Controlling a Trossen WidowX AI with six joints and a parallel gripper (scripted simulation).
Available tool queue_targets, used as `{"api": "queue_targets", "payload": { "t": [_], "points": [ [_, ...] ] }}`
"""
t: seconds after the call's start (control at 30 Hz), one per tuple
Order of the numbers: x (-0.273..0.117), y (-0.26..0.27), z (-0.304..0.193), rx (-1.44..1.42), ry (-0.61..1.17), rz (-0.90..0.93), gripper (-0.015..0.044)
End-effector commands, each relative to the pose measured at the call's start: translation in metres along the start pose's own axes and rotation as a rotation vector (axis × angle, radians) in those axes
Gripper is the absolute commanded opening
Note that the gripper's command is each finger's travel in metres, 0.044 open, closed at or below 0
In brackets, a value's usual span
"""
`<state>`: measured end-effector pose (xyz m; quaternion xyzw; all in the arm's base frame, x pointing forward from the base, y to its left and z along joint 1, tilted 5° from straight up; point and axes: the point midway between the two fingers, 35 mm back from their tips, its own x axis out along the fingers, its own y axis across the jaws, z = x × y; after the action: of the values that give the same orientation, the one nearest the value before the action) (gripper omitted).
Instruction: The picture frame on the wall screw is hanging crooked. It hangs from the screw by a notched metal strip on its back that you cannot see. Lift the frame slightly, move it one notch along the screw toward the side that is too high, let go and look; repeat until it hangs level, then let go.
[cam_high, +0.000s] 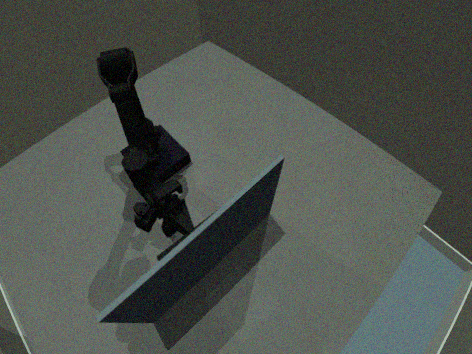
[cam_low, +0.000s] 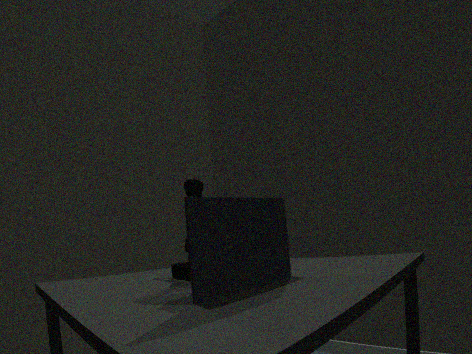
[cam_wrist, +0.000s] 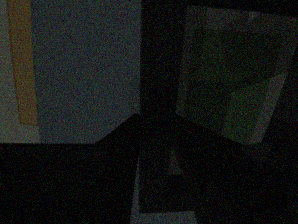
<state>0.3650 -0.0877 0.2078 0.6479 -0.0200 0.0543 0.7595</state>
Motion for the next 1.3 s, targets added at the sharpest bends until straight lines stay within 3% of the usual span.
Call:
{"api": "queue_targets", "payload": {
  "t": [0.0,0.9,1.23,1.27],
  "points": [
    [0.0,-0.0003,0.0,0.005,0.0,0.0,0.0],
    [0.0003,-0.0019,0.0004,0.177,0.001,0.0,0.0],
    [0.0003,-0.0017,0.0004,0.158,0.0,-0.001,0.026],
    [0.0003,-0.0017,0.0004,0.158,0.0,-0.001,0.026]
  ]
}}
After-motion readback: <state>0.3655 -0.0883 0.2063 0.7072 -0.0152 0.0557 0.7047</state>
